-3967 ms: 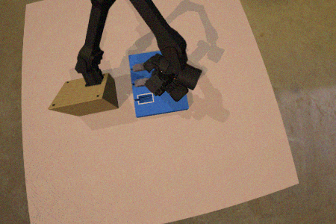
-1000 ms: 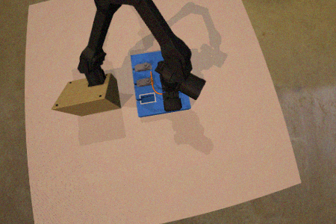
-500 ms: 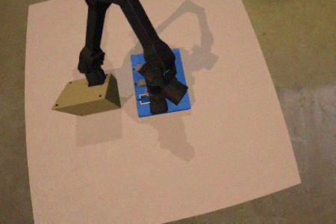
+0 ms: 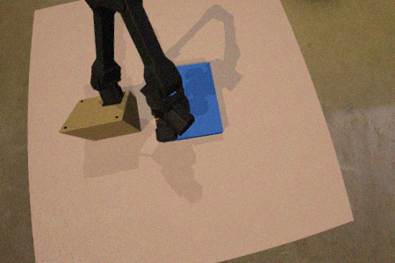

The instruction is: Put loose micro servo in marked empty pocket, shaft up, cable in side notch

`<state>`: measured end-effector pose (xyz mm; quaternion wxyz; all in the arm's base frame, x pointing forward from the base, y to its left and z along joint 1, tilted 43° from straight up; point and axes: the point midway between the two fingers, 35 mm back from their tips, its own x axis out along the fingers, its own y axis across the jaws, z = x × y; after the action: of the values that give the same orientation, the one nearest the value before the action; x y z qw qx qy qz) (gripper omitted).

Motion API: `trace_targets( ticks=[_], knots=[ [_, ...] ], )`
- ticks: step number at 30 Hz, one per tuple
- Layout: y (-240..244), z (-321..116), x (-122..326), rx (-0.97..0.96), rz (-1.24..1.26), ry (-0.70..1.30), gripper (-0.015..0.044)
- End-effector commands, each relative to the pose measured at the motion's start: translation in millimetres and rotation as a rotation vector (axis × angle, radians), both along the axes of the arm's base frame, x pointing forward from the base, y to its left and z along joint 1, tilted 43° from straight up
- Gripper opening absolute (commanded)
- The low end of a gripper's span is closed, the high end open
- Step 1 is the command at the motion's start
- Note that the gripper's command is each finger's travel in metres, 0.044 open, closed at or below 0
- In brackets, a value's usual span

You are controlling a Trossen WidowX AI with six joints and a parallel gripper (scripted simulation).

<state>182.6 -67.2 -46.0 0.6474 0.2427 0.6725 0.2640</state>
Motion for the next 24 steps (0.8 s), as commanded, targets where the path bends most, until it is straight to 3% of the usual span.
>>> trace_targets(
  ticks=[1, 24],
  knots=[
    [0.9, -1.3, -1.6, -0.005, 0.002, -0.006, 0.0],
    [12.4, -14.2, -1.7, -0.004, 0.002, -0.006, 0.0]
  ],
)
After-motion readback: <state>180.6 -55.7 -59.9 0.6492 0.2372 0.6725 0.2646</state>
